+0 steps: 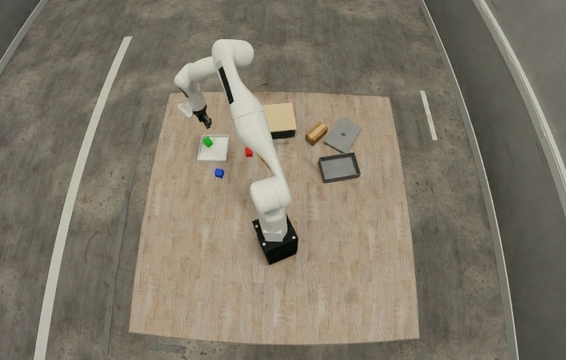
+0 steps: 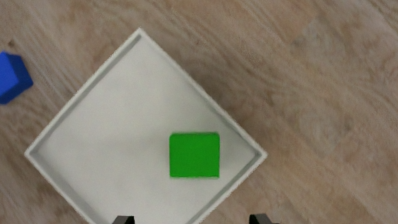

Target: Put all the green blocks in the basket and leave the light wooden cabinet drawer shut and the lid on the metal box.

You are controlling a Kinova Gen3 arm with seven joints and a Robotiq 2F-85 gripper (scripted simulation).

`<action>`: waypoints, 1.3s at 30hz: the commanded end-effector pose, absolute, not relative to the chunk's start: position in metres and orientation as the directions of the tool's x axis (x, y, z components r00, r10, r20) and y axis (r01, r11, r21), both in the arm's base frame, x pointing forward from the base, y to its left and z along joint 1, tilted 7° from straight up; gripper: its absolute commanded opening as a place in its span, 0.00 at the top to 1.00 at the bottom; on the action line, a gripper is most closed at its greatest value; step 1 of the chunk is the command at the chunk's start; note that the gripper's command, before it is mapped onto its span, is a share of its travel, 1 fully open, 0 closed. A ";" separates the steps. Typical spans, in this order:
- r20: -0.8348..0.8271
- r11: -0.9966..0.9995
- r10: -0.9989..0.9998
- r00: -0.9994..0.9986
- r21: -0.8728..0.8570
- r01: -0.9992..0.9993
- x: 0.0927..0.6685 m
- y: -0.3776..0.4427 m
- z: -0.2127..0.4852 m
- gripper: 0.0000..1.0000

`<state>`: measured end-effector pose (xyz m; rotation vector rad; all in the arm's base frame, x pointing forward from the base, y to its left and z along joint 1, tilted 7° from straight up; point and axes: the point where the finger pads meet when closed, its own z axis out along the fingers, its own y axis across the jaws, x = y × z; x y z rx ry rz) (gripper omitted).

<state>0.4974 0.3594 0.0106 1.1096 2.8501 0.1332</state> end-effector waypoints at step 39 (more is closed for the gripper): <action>-0.053 0.838 0.543 -0.838 0.090 0.537 0.637 -0.095 -0.007 0.41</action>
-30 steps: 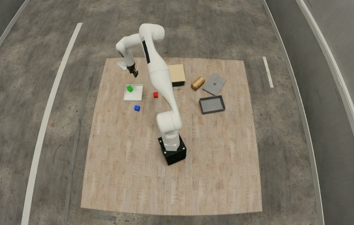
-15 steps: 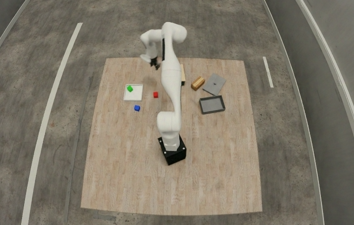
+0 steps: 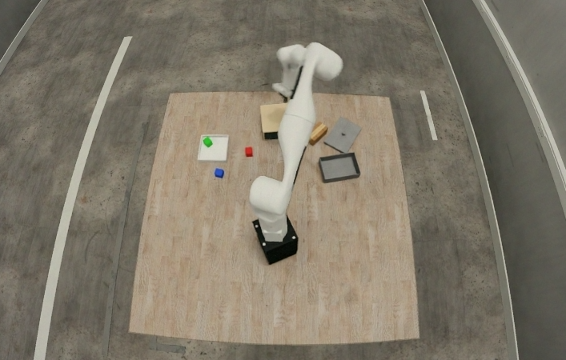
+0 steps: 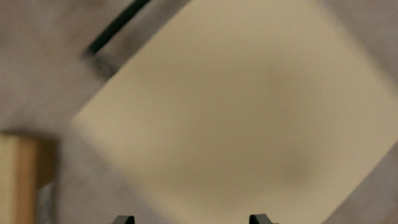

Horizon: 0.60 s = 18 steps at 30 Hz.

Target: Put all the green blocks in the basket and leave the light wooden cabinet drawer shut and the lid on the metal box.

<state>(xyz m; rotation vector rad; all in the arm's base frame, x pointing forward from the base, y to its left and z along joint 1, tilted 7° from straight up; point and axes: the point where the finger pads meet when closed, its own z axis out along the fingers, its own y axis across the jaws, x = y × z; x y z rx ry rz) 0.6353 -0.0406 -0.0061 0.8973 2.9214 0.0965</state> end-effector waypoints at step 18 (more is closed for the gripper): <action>-0.064 0.865 0.499 -0.864 0.099 0.492 0.592 -0.276 -0.014 0.41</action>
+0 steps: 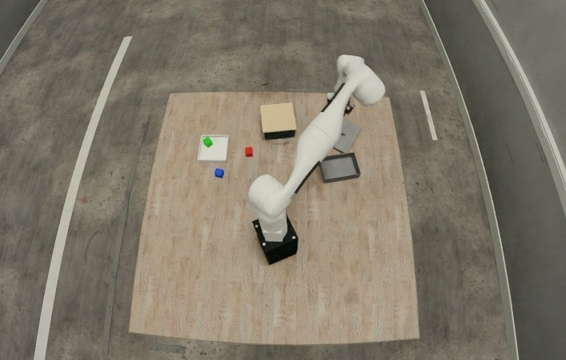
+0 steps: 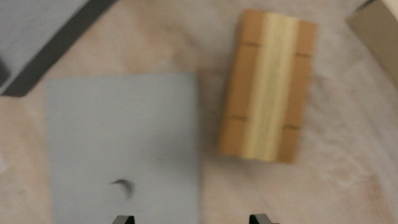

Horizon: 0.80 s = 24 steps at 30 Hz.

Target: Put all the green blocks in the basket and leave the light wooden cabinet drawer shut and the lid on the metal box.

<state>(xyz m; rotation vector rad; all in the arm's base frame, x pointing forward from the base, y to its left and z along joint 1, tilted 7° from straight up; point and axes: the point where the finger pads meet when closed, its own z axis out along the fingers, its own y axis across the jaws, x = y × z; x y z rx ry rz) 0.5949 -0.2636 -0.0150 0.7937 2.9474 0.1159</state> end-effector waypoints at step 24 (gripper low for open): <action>-0.069 0.871 0.488 -0.870 0.101 0.481 0.573 -0.317 -0.016 0.52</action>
